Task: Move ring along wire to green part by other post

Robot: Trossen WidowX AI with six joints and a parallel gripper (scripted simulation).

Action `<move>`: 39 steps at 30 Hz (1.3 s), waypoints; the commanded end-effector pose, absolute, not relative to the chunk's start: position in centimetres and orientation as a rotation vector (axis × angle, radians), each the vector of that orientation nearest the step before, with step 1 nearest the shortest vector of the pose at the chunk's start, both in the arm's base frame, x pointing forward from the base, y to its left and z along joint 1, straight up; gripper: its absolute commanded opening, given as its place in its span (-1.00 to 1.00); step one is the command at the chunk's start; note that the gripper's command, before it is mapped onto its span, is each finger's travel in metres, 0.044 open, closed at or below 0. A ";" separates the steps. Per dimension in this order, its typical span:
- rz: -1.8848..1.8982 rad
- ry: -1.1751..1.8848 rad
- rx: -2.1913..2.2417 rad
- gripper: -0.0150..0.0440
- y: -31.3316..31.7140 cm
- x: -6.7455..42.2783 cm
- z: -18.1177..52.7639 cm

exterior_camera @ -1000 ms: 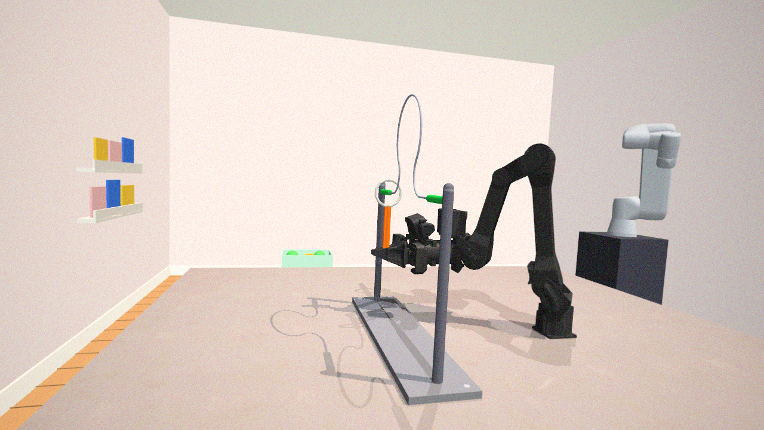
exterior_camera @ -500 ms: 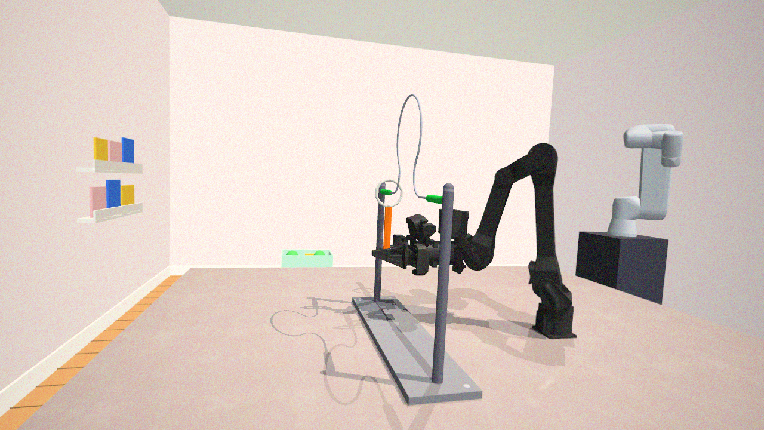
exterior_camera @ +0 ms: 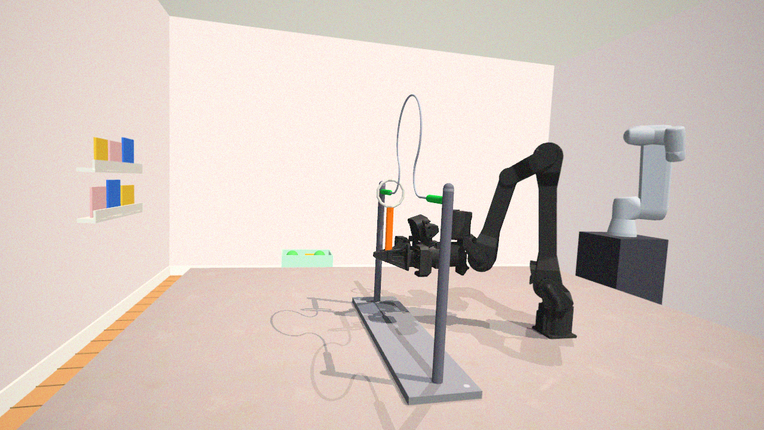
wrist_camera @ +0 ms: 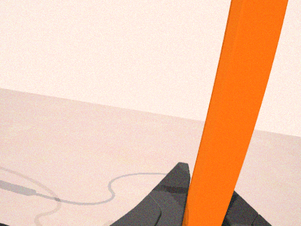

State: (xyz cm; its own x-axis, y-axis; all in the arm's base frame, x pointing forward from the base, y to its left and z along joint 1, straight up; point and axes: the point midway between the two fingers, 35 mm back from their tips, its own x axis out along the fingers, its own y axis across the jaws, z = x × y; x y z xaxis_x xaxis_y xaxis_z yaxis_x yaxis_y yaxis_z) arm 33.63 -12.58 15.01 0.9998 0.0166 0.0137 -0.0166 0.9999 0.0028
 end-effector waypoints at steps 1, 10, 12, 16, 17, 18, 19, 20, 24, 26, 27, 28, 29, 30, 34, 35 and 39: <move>0.016 -0.017 0.017 -1.00 -11.9 33.5 15.1; 0.018 -0.017 0.076 -1.00 -10.3 33.5 15.1; 0.018 -0.017 0.097 -1.00 -9.8 33.5 15.2; 0.019 -0.017 0.152 -1.00 -8.7 33.5 15.3; 0.020 -0.017 0.167 -1.00 -8.4 33.5 15.3; 0.020 -0.017 0.183 -1.00 -8.1 33.5 15.4; 0.020 -0.017 0.200 -1.00 -7.8 33.5 15.4; 0.021 -0.017 0.218 -1.00 -7.4 33.5 15.5; 0.022 -0.018 0.296 -1.00 -6.0 33.5 15.8; 0.023 -0.018 0.328 -1.00 -5.5 33.5 16.0; 0.023 -0.018 0.346 -1.00 -5.2 33.5 16.1; 0.023 -0.018 0.366 -1.00 -4.9 33.5 16.3; 0.024 -0.018 0.389 -1.00 -4.5 33.5 16.4; 0.024 -0.019 0.413 -1.00 -4.1 33.5 16.6; 0.027 -0.014 0.496 -1.00 -2.8 33.4 17.2; 0.030 -0.009 0.510 -1.00 -2.6 33.4 17.4; 0.040 0.020 0.562 -1.00 -1.8 33.0 17.9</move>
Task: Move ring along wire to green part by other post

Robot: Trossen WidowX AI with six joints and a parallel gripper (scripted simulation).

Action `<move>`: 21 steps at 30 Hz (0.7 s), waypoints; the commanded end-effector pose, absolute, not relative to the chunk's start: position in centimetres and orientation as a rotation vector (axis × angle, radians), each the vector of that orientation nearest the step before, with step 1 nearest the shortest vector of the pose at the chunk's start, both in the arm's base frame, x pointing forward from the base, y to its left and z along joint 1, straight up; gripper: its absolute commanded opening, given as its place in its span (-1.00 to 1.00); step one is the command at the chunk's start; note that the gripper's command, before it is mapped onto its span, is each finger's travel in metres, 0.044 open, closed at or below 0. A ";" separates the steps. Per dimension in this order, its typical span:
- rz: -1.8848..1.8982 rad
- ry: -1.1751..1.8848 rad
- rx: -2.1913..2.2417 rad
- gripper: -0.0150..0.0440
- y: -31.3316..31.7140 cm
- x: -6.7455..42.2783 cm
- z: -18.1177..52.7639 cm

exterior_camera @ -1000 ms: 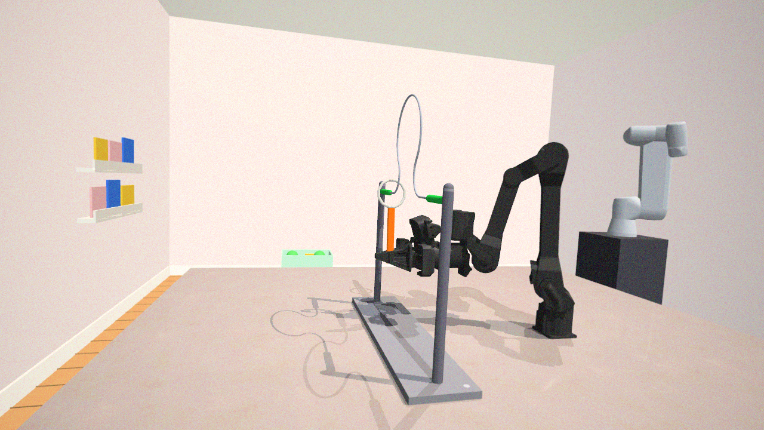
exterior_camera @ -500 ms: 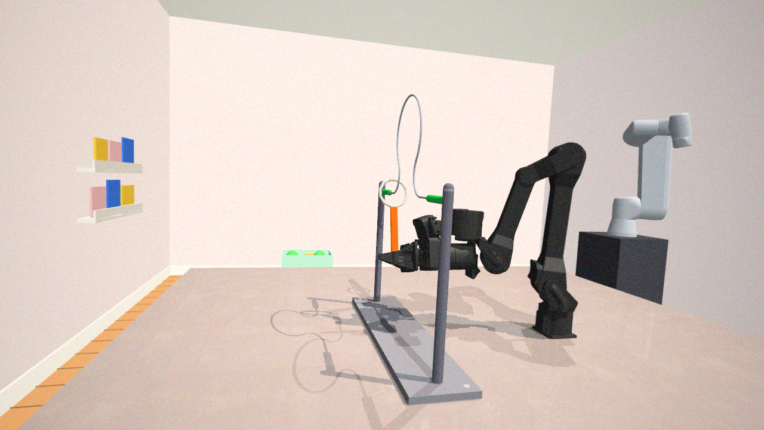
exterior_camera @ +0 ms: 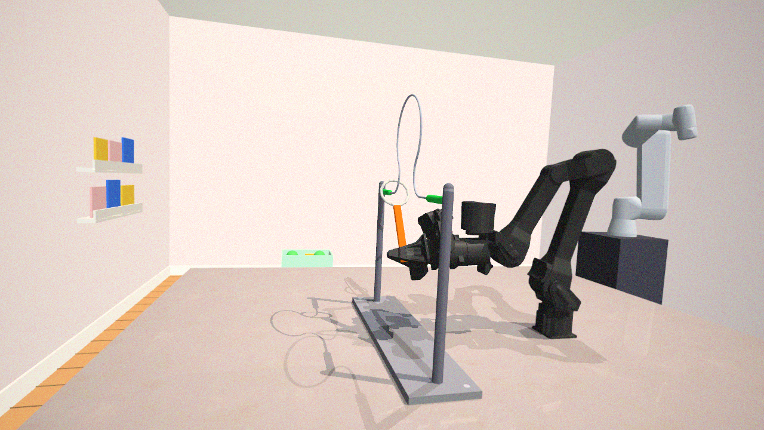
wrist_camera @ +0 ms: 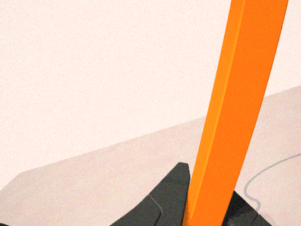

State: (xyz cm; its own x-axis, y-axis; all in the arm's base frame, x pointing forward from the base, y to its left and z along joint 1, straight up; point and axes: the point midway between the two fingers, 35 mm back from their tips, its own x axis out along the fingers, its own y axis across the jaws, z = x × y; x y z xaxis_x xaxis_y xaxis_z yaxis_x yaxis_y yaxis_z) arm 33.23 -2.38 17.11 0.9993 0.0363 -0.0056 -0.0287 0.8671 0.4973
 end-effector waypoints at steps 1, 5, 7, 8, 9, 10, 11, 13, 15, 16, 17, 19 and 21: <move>0.043 0.028 0.575 -1.00 -1.6 32.9 18.0; 0.058 0.064 0.630 -1.00 -0.9 32.4 18.6; 0.066 0.082 0.658 -1.00 -0.5 32.2 19.0; 0.070 0.092 0.673 -1.00 -0.3 32.0 19.1; 0.074 0.102 0.687 -1.00 -0.1 31.8 19.3; 0.079 0.113 0.703 -1.00 0.1 31.7 19.5; 0.083 0.123 0.719 -1.00 0.3 31.5 19.7; 0.092 0.143 0.748 -1.00 0.6 31.2 20.1; 0.104 0.164 0.779 -1.00 1.0 30.9 20.5; 0.110 0.174 0.794 -1.00 1.2 30.7 20.7; 0.116 0.185 0.811 -1.00 1.3 30.6 20.9; 0.126 0.202 0.836 -1.00 1.6 30.3 21.3; 0.140 0.224 0.870 -1.00 1.9 30.0 21.8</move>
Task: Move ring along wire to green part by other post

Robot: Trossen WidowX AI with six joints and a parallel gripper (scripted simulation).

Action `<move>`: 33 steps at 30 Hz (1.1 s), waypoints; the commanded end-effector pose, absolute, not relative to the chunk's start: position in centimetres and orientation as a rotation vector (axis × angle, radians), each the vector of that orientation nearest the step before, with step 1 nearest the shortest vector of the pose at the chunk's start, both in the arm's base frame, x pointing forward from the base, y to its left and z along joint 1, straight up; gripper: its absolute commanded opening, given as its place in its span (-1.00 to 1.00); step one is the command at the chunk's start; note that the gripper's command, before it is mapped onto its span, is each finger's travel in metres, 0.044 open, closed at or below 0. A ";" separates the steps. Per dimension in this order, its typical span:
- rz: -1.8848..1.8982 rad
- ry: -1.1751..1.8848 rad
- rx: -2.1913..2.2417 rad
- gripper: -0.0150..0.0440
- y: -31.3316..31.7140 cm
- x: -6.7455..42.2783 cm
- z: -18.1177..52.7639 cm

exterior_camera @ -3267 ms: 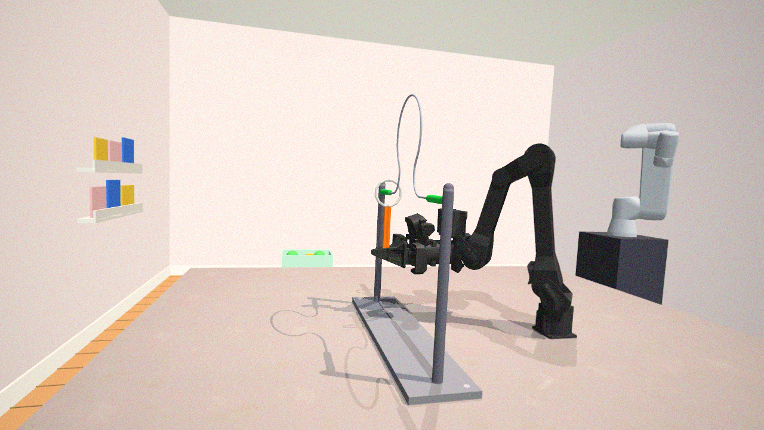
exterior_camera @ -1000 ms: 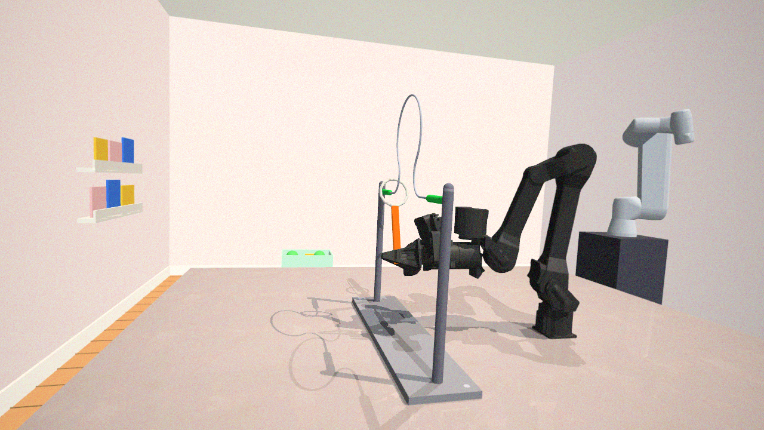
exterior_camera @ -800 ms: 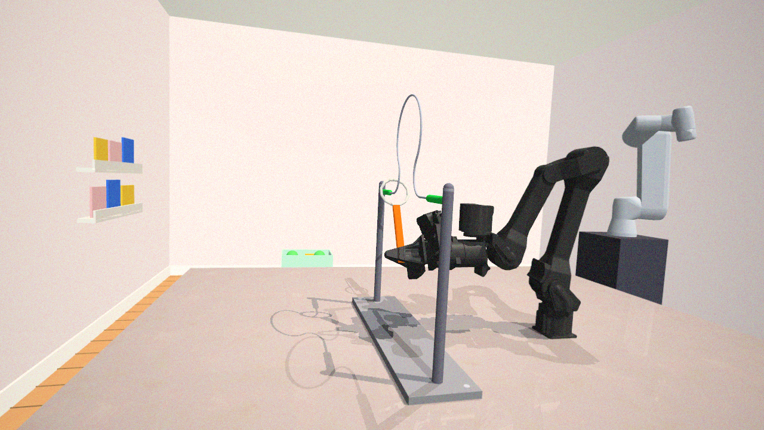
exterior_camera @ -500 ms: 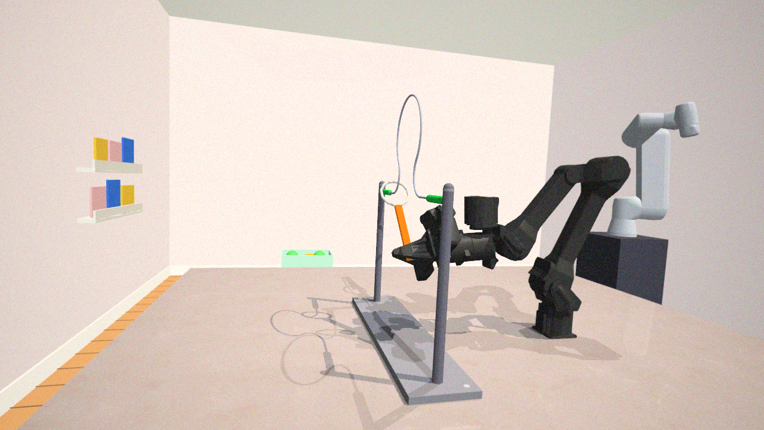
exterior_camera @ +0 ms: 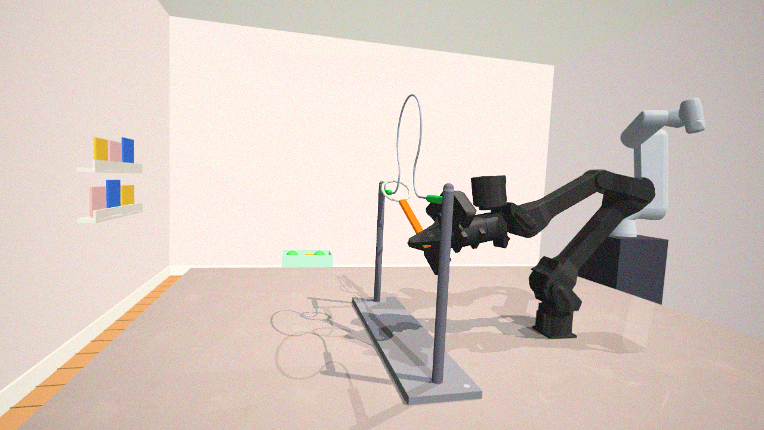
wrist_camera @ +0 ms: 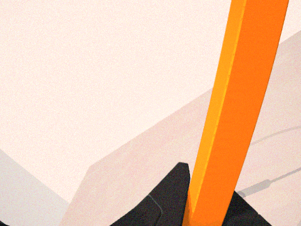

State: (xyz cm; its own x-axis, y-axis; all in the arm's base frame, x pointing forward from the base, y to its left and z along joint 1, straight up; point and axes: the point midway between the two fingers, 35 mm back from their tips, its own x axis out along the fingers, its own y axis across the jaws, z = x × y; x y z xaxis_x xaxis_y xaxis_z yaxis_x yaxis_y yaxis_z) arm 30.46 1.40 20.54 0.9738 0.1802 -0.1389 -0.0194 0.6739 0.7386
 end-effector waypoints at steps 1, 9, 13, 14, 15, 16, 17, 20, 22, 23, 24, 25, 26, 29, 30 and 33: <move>0.147 0.234 0.885 -1.00 2.1 29.8 22.0; 0.208 0.311 1.004 -1.00 3.0 28.6 23.9; 0.238 0.344 1.056 -1.00 3.2 28.1 24.8; 0.245 0.351 1.067 -1.00 3.3 28.0 25.0; 0.252 0.359 1.080 -1.00 3.3 27.9 25.2; 0.260 0.367 1.093 -1.00 3.4 27.8 25.5; 0.267 0.374 1.104 -1.00 3.4 27.6 25.7; 0.289 0.394 1.135 -1.00 3.5 27.3 26.2; 0.304 0.407 1.157 -1.00 3.6 27.1 26.6; 0.311 0.414 1.168 -1.00 3.6 27.0 26.8; 0.319 0.420 1.178 -1.00 3.6 26.9 27.0; 0.324 0.425 1.186 -1.00 3.6 26.8 27.1; 0.332 0.431 1.196 -1.00 3.7 26.7 27.3; 0.350 0.437 1.240 -1.00 3.8 26.6 28.1; 0.354 0.436 1.254 -1.00 3.9 26.6 28.3; 0.363 0.434 1.291 -1.00 4.0 26.6 28.8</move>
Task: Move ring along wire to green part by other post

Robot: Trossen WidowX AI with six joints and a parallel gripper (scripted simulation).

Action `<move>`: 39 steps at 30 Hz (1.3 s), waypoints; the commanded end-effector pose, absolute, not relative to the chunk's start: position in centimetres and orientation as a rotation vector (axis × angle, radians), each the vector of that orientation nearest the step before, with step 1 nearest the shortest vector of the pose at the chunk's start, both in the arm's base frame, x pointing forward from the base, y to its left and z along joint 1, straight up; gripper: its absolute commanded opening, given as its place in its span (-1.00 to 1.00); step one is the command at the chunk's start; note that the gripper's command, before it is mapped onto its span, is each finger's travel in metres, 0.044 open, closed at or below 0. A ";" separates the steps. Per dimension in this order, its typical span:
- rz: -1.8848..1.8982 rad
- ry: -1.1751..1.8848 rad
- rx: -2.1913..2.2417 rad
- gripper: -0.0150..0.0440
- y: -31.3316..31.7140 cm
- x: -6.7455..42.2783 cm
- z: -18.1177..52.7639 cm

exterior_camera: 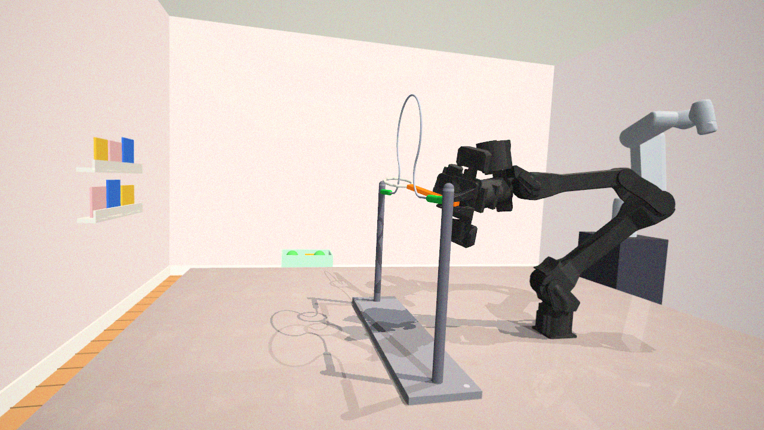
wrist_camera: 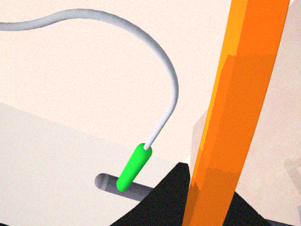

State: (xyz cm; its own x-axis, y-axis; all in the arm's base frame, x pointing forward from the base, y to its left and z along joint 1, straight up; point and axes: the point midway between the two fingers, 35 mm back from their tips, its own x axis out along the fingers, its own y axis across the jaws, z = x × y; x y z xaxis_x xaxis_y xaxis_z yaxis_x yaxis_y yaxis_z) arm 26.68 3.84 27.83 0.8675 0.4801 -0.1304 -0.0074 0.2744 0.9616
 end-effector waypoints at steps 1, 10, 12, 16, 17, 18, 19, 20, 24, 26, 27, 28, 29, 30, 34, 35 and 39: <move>0.366 0.433 1.300 -1.00 4.0 26.6 29.0; 0.386 0.424 1.384 -1.00 4.3 26.5 30.3; 0.390 0.423 1.401 -1.00 4.3 26.5 30.6; 0.399 0.419 1.437 -1.00 4.4 26.5 31.2; 0.401 0.418 1.446 -1.00 4.4 26.5 31.3; 0.403 0.417 1.454 -1.00 4.4 26.5 31.5; 0.405 0.416 1.463 -1.00 4.4 26.5 31.6; 0.407 0.415 1.472 -1.00 4.4 26.5 31.8; 0.416 0.411 1.509 -1.00 4.5 26.5 32.4; 0.422 0.409 1.530 -1.00 4.5 26.5 32.7; 0.424 0.407 1.541 -1.00 4.5 26.5 32.9; 0.427 0.406 1.552 -1.00 4.5 26.5 33.1; 0.430 0.405 1.564 -1.00 4.5 26.5 33.3; 0.433 0.403 1.577 -1.00 4.4 26.5 33.5; 0.446 0.397 1.628 -1.00 4.4 26.5 34.3; 0.450 0.395 1.642 -1.00 4.3 26.5 34.5; 0.463 0.389 1.693 -1.00 4.2 26.4 35.4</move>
State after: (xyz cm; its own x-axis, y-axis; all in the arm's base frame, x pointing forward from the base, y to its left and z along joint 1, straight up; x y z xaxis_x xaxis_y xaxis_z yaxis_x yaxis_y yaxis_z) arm 26.51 4.27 34.35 0.8640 0.4997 0.0612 0.0059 -0.1317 0.9913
